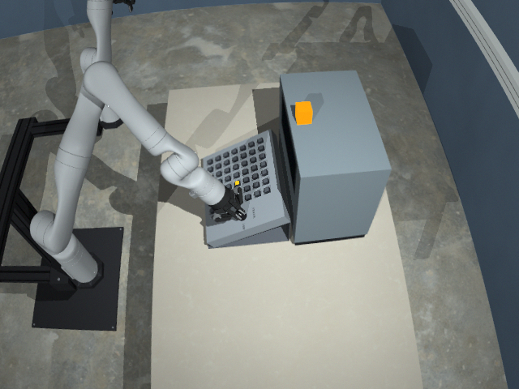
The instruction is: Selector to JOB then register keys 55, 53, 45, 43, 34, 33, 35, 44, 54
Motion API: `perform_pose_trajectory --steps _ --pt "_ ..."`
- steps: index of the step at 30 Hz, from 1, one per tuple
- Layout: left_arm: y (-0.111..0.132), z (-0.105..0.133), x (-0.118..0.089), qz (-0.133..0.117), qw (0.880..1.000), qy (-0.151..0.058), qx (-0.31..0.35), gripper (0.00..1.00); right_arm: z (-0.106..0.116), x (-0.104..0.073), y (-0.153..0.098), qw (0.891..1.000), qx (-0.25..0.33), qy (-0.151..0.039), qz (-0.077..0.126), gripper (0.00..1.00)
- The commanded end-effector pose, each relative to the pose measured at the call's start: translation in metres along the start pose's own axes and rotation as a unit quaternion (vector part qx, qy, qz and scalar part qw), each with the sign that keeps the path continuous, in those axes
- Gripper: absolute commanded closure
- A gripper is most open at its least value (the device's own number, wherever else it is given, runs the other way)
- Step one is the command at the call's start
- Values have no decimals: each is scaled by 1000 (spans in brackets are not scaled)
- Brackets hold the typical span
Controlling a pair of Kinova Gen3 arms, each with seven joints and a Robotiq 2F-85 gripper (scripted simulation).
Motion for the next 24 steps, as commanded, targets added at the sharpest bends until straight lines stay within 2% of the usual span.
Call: perform_pose_trajectory --steps 1,9,11,24 --pt "0 0 -1 0 1000 -1 0 2 0 0 1 999 35 0 -2 903" --pt "0 0 -1 0 1000 -1 0 2 0 0 1 994 113 0 -2 903" --pt "0 0 -1 0 1000 -1 0 2 0 0 1 994 113 0 -2 903" --pt "0 0 -1 0 1000 -1 0 2 0 0 1 974 225 -1 -2 903"
Point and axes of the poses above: on each arm, the point where the finger pads meet when closed, its own x axis out along the fingers, its own y axis across the jaws, z = x × y, the point moved 8 cm from there along -x, back along the fingers, and after that the axes turned 12 degrees about x, right-handed, at the moved point
